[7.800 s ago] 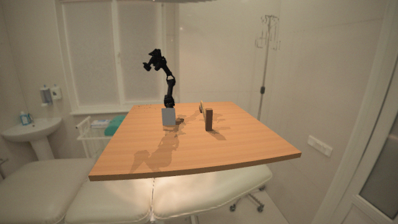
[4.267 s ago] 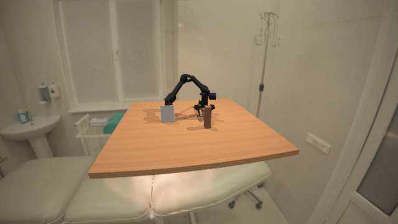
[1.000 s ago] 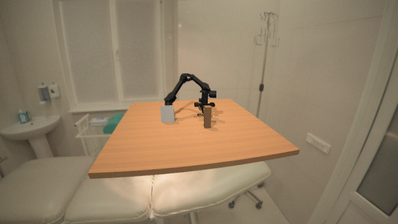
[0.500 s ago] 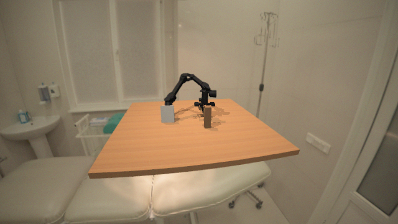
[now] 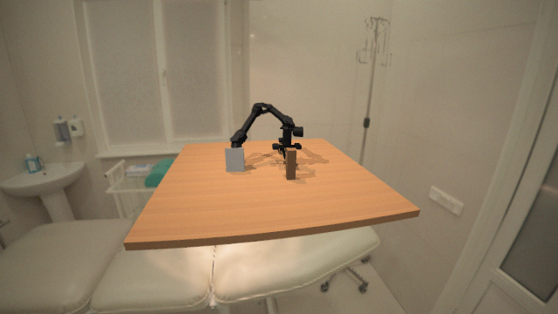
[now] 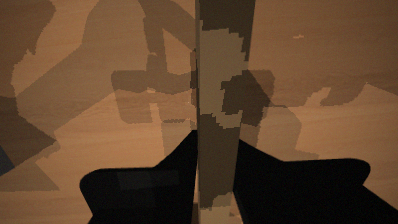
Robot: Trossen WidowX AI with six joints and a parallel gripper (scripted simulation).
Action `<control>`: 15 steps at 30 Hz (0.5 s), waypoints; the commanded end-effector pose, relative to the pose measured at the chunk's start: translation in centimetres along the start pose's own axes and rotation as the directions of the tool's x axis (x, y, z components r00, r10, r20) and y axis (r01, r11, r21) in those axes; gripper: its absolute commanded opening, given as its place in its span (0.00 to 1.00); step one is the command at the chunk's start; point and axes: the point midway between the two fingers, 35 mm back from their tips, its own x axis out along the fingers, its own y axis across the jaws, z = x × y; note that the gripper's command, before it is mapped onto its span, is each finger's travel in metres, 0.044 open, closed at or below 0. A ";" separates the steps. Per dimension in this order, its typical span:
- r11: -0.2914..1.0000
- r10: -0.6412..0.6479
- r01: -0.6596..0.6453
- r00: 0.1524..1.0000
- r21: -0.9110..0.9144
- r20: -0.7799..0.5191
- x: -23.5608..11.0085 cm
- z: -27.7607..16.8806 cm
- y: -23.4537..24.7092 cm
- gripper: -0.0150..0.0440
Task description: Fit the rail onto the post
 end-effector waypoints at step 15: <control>1.000 -0.003 0.003 1.000 0.004 0.001 -0.2 0.0 0.1 0.25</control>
